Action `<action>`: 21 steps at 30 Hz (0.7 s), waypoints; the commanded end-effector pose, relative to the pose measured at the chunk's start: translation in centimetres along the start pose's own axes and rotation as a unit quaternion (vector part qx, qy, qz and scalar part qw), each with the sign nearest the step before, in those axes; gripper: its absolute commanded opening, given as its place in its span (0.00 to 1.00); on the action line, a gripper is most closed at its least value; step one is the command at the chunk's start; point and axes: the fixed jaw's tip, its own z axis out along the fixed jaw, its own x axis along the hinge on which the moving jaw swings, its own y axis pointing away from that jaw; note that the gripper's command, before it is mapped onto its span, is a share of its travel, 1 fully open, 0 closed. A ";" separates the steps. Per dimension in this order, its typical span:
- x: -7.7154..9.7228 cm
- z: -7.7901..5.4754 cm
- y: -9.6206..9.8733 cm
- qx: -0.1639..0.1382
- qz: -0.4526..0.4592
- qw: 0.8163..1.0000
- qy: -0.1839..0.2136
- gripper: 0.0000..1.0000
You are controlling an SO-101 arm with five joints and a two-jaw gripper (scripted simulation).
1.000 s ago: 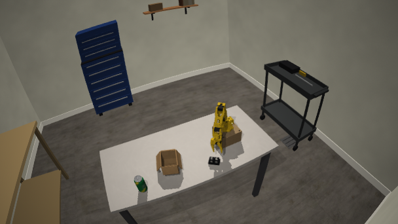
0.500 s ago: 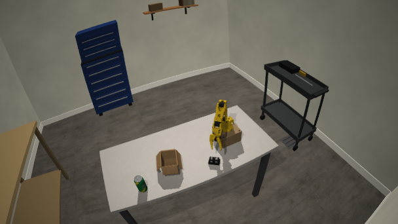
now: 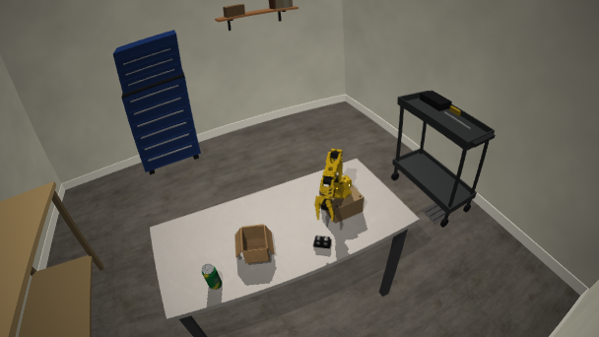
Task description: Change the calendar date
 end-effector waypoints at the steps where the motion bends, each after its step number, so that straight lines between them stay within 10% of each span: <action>1: 0.4 -0.3 0.3 -0.003 0.000 1.000 0.007 0.35; 21: 0.9 0.0 0.7 -0.014 0.192 0.981 -0.033 0.35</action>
